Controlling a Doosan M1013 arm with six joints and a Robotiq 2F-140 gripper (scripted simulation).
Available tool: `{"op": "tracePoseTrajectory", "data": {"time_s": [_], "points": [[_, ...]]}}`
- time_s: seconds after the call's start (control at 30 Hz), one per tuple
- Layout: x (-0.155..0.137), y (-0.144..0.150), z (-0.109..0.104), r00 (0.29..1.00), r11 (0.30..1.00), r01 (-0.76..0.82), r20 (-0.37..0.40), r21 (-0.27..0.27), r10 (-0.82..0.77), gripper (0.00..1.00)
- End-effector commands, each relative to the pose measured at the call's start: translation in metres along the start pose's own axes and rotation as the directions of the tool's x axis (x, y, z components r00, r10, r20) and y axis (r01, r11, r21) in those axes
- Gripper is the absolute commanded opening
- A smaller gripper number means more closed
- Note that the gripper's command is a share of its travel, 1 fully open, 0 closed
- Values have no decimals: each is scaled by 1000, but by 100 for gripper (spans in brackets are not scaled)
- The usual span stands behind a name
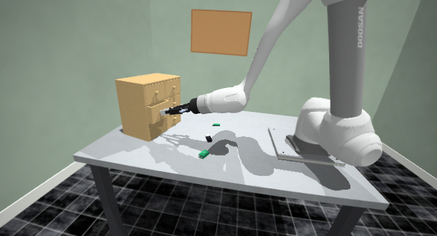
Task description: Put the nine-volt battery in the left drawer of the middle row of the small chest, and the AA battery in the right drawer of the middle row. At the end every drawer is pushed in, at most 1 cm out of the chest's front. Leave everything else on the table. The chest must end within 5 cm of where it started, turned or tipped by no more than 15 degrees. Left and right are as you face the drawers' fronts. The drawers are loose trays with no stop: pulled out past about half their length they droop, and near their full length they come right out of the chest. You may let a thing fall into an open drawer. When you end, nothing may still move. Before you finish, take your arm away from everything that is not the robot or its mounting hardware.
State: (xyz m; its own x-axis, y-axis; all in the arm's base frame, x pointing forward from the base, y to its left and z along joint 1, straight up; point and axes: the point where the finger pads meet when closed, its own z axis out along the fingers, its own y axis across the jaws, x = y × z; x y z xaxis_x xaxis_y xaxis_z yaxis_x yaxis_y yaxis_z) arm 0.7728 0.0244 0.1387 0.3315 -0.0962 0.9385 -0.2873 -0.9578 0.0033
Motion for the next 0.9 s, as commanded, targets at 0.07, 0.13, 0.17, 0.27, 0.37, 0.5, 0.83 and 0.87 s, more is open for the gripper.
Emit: {"op": "tracePoseTrajectory", "data": {"time_s": [0.07, 0.13, 0.17, 0.27, 0.37, 0.5, 0.83, 0.87], "points": [[-2, 0, -5, 1000, 1000, 0, 0, 0, 0, 8], [-2, 0, -6, 1000, 1000, 0, 0, 0, 0, 8], [-3, 0, -8, 1000, 1000, 0, 0, 0, 0, 8], [-4, 0, -12, 1000, 1000, 0, 0, 0, 0, 8], [-6, 0, -16, 1000, 1000, 0, 0, 0, 0, 8], [-8, 0, -21, 1000, 1000, 0, 0, 0, 0, 8], [-11, 0, -29, 1000, 1000, 0, 0, 0, 0, 8], [-11, 0, -30, 1000, 1000, 0, 0, 0, 0, 8]]}}
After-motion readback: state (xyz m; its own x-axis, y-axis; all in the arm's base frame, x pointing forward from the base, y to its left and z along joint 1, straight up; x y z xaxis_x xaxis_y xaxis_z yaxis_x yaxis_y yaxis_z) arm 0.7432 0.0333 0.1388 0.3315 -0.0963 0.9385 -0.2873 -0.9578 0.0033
